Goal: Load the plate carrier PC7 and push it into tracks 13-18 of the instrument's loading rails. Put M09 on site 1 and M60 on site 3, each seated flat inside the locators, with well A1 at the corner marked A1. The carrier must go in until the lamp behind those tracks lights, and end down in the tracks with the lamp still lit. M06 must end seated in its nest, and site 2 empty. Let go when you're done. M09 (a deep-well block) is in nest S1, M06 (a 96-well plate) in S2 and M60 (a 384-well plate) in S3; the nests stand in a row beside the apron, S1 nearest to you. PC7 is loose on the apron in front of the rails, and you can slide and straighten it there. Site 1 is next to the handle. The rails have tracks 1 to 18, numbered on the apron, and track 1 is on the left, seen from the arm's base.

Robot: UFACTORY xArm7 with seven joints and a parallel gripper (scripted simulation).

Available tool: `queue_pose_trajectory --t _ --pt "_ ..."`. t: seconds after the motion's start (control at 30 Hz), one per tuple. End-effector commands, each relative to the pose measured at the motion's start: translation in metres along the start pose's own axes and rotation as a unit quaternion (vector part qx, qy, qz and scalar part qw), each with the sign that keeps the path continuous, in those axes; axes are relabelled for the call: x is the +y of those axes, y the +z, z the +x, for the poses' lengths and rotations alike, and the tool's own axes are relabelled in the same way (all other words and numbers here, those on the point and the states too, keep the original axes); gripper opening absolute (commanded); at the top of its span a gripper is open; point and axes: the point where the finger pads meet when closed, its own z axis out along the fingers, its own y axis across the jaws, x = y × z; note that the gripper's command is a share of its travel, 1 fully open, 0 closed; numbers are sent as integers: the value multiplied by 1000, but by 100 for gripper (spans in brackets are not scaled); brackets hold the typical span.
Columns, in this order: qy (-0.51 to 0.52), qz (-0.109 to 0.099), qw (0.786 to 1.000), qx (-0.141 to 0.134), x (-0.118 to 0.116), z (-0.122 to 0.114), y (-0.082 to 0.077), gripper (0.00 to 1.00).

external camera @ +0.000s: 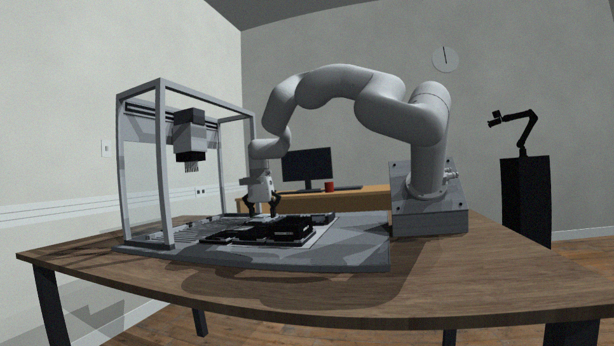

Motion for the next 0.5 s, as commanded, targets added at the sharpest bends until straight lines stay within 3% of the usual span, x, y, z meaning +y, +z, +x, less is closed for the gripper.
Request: queue_pose_trajectory --t 0.0,0.47 --pt "0 -2 1000 -2 2 -1 -3 100" --pt "0 -2 1000 -2 1 -1 -19 100"
